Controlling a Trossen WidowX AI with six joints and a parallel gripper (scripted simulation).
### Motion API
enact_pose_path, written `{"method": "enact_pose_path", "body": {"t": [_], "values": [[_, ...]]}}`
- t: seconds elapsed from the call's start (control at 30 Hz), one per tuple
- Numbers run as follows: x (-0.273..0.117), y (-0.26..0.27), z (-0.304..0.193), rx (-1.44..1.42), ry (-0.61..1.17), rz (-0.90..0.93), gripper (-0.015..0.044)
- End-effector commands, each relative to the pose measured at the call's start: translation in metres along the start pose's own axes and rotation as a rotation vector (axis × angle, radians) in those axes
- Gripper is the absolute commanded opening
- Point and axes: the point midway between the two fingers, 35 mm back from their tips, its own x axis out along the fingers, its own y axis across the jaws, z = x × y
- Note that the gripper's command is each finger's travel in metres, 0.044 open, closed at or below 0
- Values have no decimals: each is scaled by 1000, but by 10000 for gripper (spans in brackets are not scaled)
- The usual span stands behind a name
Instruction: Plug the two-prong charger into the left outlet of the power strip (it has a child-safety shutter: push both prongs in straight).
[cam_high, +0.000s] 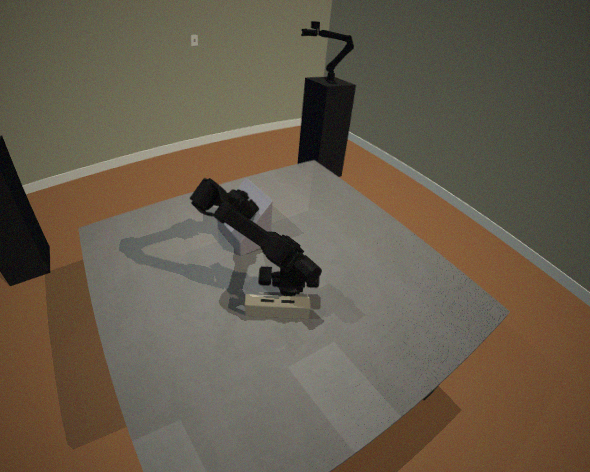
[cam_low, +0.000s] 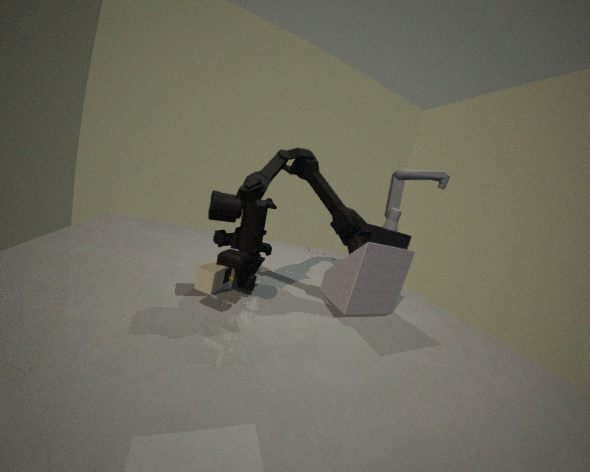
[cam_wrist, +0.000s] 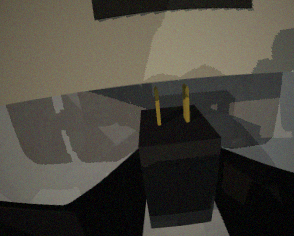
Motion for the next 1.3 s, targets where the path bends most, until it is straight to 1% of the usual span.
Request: {"method": "enact_pose_path", "body": {"t": [0.0,1.27], "values": [[0,0,2,-4,-2,-3,0],[-1,0,9,-4,-2,-3,0]]}}
